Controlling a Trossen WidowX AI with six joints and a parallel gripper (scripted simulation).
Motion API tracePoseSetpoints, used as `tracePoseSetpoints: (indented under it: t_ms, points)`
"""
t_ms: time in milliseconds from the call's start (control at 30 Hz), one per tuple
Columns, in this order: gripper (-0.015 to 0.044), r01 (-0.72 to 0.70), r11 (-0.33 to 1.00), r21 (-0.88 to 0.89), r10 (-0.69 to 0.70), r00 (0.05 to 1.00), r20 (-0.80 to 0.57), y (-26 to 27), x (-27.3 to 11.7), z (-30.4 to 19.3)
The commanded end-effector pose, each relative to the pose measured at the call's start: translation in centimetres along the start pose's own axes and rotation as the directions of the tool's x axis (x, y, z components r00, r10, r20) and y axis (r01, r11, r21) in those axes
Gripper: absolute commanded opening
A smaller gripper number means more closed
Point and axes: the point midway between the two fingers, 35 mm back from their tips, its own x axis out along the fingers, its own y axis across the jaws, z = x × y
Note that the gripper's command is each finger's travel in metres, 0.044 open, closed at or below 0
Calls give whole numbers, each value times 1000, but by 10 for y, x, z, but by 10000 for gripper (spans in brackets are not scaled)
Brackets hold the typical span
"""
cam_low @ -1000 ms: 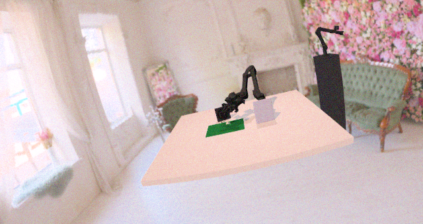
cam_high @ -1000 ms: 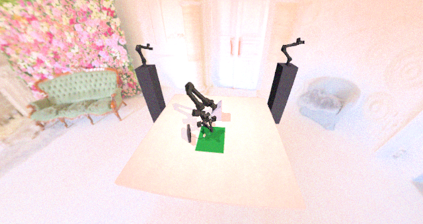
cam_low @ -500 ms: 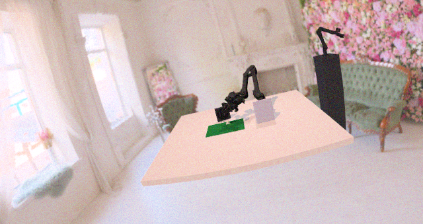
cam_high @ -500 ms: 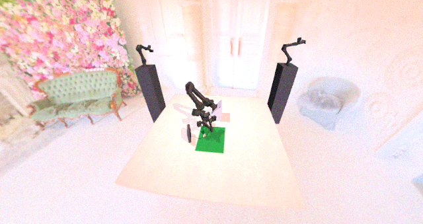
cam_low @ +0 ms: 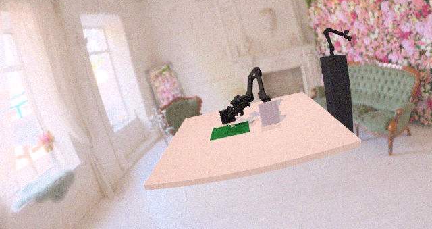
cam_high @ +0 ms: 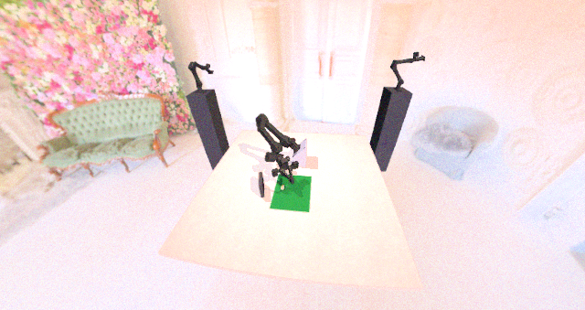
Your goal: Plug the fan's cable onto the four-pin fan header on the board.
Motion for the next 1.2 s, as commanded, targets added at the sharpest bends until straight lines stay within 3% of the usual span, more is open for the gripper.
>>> tracePoseSetpoints:
  t_ms: [0, 1167]
  points:
    - [0, -4, 1000, -4, 4, 1000, 5, 1, 0, -3]
    - [0, -5, 1000, -4, 5, 1000, 4, 1, 2, -35]
